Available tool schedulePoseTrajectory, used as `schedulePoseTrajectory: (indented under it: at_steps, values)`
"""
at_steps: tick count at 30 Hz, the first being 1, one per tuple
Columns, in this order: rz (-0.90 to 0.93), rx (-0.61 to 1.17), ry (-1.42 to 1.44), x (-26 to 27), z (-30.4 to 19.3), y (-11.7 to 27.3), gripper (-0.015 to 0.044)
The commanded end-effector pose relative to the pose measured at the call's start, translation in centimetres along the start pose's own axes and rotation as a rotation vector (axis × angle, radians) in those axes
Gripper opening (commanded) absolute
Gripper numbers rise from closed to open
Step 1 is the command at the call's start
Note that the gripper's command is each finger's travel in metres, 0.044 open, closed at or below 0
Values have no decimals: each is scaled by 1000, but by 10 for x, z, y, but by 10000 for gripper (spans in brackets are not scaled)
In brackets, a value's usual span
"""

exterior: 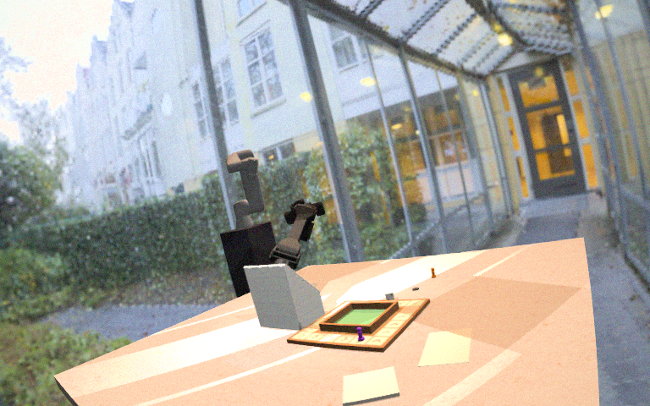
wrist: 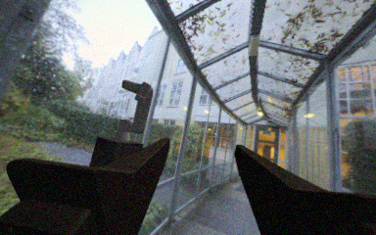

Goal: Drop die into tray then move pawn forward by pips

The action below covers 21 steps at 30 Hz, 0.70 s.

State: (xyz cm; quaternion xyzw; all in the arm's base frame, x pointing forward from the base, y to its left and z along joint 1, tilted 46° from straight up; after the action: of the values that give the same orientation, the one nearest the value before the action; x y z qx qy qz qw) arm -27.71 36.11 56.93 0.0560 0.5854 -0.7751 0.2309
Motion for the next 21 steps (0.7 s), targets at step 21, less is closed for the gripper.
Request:
schedulePoseTrajectory:
  at_steps: [21]
  values:
    - [-82, 850, 264, -268, -89, 181, 275]
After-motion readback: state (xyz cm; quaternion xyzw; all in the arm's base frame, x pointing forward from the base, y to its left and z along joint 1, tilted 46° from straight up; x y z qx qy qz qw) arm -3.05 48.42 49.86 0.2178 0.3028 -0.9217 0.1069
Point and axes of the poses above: the point midway between the two fingers, 35 mm back from their tips, its own y axis back along the fingers, its own x axis across the jaws, z = x × y, the point moved 3 cm from there along y, back along the fingers, and after that the axes turned 9 degrees about -y, right-handed, at the moved point
